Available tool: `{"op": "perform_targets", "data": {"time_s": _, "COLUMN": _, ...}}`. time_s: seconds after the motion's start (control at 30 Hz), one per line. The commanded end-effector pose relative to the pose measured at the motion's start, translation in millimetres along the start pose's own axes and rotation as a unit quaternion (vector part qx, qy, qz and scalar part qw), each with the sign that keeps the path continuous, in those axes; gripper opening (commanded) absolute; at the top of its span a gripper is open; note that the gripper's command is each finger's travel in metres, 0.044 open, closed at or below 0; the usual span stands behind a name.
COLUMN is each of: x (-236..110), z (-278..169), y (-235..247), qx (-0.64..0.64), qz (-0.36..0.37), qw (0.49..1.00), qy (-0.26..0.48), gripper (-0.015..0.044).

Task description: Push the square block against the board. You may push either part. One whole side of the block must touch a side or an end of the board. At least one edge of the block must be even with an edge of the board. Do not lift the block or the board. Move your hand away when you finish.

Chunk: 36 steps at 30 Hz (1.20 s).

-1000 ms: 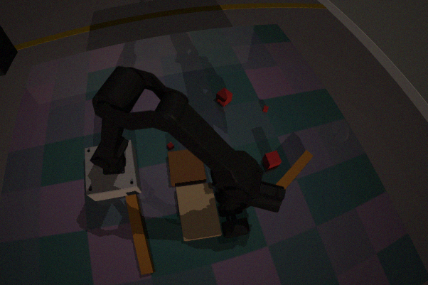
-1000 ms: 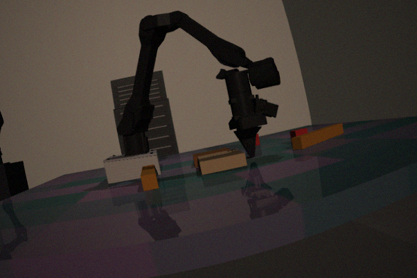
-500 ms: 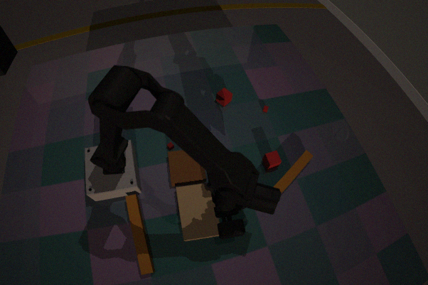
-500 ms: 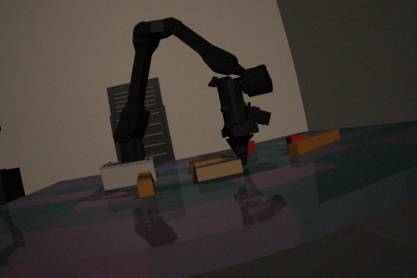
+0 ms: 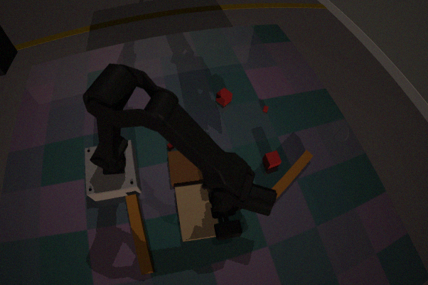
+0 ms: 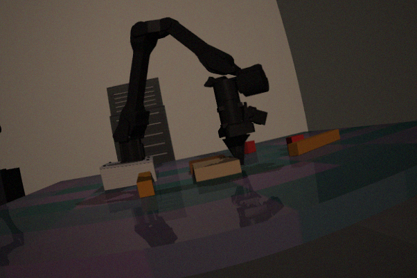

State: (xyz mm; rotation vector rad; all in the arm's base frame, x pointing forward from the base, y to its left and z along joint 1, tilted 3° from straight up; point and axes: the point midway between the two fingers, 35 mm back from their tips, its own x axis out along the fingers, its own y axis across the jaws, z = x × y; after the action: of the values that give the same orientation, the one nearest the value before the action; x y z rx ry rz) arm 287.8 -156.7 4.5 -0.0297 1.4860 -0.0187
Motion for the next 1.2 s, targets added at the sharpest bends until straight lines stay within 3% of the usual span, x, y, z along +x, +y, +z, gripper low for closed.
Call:
{"op": "perform_targets", "data": {"time_s": 0.0, "x": 1, "z": -6, "y": 1, "qx": -0.001, "qz": 0.002, "qw": 1.0, "qy": 0.004, "gripper": 0.0}}
{"op": "perform_targets", "data": {"time_s": 0.6, "x": 2, "z": -18, "y": 1, "qx": -0.001, "qz": 0.002, "qw": 1.0, "qy": 0.005, "gripper": 0.0}}
{"op": "perform_targets", "data": {"time_s": 1.17, "x": 1, "z": 7, "y": -1, "qx": -0.001, "qz": 0.002, "qw": 1.0, "qy": 0.004, "gripper": 0.0}}
